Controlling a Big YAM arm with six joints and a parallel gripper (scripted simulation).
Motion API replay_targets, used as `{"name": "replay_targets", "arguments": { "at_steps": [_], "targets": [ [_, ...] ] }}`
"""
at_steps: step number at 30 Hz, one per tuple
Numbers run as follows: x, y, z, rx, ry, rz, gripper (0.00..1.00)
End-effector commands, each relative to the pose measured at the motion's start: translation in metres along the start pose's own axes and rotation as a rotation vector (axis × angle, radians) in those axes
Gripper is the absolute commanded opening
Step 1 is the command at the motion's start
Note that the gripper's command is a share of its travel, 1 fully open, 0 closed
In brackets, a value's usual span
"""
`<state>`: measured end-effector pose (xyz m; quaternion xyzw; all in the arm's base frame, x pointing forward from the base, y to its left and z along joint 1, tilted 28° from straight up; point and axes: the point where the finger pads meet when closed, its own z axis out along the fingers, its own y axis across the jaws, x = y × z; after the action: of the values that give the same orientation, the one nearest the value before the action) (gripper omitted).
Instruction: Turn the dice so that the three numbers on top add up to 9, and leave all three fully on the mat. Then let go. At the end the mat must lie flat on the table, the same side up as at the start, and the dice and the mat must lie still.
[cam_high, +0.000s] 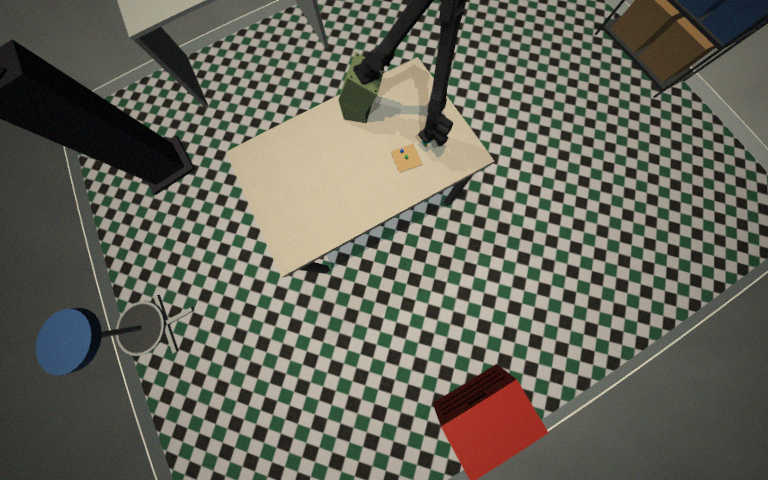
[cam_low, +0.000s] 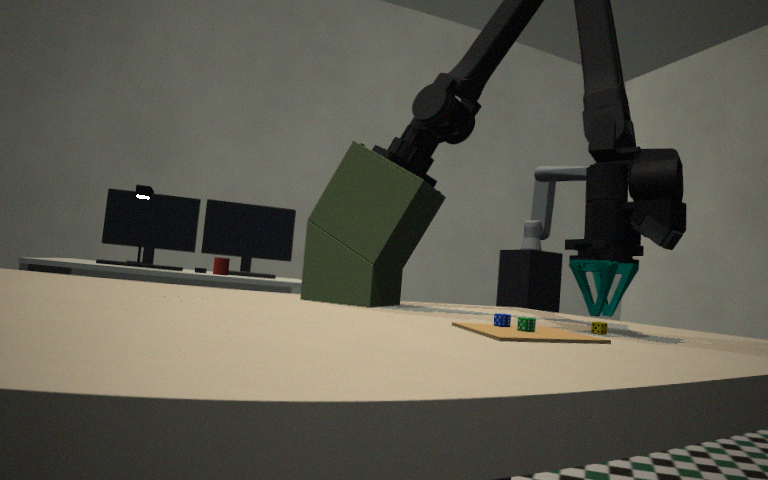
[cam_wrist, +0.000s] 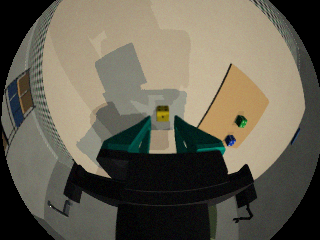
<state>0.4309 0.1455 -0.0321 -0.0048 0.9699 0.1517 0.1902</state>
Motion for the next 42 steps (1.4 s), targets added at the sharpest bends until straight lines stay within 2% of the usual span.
{"name": "replay_targets", "arguments": {
  "at_steps": [1,42],
  "targets": [
    [0.0002,0.0023,0.0006,-0.002,-0.008,0.007,0.30],
    [0.0016,0.0022,-0.0007,-0.002,-0.008,0.007,0.30]
  ]
}}
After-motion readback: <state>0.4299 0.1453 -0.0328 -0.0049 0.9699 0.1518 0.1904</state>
